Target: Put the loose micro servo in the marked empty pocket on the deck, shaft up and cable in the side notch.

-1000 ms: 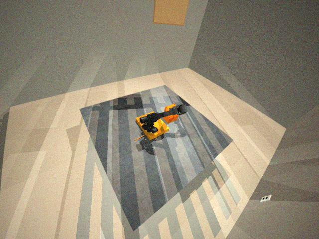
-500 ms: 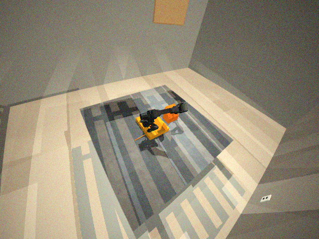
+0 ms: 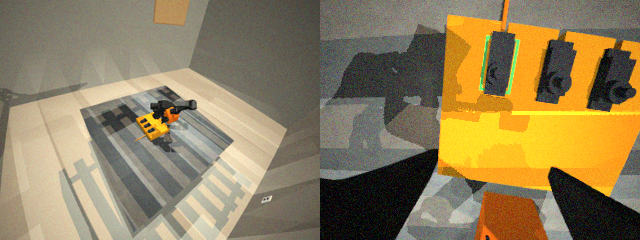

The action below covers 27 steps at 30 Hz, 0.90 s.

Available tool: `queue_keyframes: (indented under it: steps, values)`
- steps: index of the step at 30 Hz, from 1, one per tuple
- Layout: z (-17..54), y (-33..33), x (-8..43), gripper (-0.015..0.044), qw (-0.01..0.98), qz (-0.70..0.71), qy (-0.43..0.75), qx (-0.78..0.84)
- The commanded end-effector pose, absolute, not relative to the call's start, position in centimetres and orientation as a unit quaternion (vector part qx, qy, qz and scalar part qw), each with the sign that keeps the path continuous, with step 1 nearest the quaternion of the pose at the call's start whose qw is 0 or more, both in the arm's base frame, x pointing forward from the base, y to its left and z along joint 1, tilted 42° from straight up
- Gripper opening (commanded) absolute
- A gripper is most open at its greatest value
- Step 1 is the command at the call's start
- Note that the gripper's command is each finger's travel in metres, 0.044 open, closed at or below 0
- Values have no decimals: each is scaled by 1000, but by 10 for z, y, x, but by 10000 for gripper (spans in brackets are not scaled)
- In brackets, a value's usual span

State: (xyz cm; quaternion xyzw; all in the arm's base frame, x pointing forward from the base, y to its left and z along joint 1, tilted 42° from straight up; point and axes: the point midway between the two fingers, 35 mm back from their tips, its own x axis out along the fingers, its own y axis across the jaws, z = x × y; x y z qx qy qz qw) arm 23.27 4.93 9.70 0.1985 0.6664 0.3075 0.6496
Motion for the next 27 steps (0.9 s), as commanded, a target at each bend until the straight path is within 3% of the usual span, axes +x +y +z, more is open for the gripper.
queue_keyframes:
  steps: [1, 9, 27]
  values:
    - [99, 48, 223, 440, 648, 311, 668, 195]
    - [130, 20, 230, 440, 648, 310, 667, 199]
    - [130, 20, 230, 440, 648, 310, 667, 199]
